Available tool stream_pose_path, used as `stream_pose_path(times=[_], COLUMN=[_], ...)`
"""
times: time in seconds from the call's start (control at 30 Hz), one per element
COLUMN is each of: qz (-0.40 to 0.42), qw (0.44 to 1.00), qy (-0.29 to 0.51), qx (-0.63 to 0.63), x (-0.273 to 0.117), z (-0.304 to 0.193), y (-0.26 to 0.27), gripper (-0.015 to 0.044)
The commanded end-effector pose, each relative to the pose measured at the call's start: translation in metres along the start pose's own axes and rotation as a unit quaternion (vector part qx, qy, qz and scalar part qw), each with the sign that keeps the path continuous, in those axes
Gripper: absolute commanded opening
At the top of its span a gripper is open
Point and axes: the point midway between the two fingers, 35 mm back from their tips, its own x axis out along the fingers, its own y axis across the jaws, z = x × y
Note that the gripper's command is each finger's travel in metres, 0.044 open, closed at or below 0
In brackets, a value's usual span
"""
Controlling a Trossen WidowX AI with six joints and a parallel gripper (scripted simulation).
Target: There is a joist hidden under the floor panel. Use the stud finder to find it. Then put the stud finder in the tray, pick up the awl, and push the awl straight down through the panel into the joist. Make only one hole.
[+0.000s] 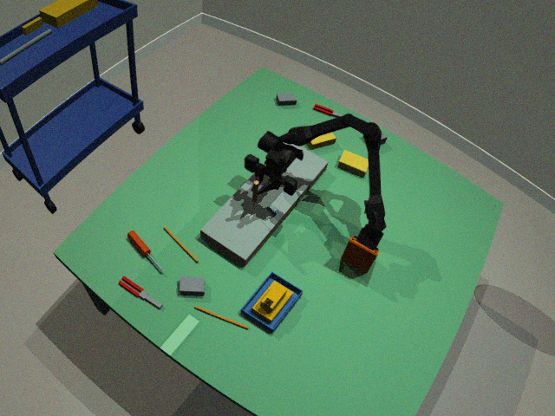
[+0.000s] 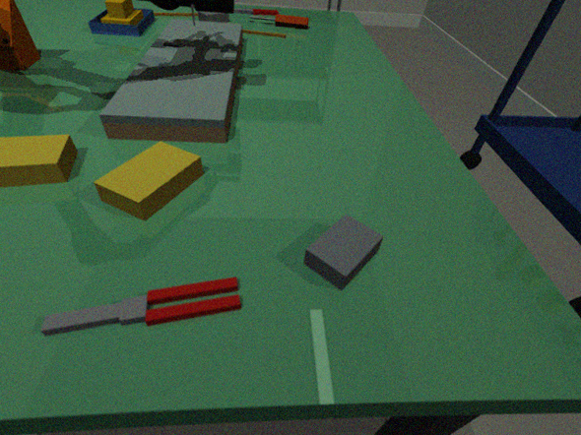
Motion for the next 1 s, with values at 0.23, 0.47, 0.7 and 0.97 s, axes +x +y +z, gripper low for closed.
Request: stream_pose_path(times=[0.23,0.47,0.7,0.97], qz=[0.002,0.002,0.002,0.003], qw=[1.000,1.000,1.000,1.000], qy=[-0.005,-0.005,-0.005,-0.005], qx=[-0.001,-0.001,-0.001,-0.001], x=[0.003,0.004,0.005,0.006], z=[-0.011,-0.022,-0.033,-0.044], y=[0.001,0.001,0.001,0.002], gripper=[0.0000,0.0000,0.0000,0.0000])
